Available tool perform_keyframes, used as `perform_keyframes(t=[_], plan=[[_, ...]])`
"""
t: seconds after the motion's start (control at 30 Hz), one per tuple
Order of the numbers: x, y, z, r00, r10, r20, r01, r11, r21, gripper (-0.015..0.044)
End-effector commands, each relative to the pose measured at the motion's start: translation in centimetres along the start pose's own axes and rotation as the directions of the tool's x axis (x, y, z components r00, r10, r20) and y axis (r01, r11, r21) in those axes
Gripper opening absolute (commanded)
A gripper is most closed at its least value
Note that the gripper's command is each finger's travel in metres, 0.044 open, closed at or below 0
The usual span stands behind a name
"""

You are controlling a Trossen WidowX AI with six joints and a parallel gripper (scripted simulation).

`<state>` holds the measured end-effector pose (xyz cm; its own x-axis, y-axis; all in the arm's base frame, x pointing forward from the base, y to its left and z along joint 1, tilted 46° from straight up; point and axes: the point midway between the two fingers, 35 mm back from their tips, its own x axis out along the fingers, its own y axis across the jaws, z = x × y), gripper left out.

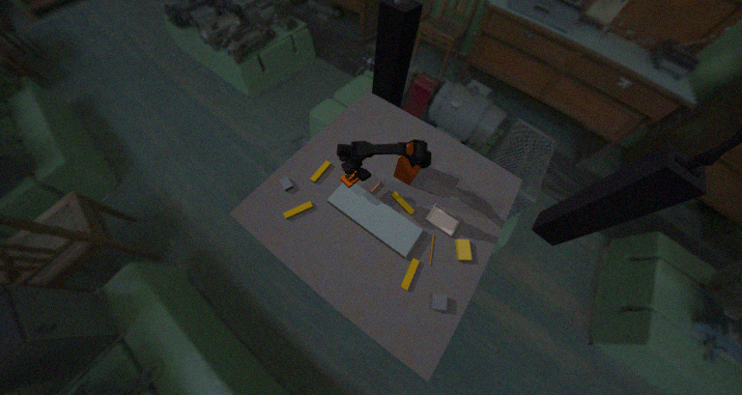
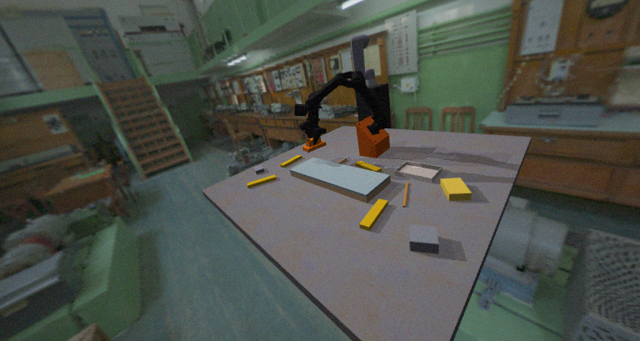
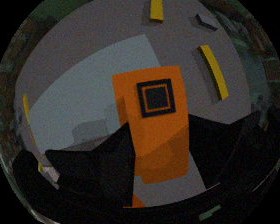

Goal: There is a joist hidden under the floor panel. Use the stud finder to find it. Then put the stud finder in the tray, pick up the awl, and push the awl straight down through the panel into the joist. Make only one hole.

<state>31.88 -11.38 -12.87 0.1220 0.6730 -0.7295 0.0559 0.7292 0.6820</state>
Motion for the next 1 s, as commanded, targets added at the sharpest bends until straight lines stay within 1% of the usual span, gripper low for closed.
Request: perform_keyframes(t=[0.0, 0.37, 0.6, 0.97], plan=[[0.1, 0.4, 2.3, 1.000, 0.016, 0.012, -0.015, 0.998, -0.061, 0.0000], [1.4, 2.0, 6.3, 0.998, 0.056, 0.008, -0.054, 0.983, -0.176, 0.0000], [1.7, 2.0, 6.3, 0.998, 0.057, 0.008, -0.054, 0.983, -0.178, 0.0000], [4.0, 2.0, 5.8, 0.998, 0.057, 0.008, -0.054, 0.983, -0.178, 0.0000]])
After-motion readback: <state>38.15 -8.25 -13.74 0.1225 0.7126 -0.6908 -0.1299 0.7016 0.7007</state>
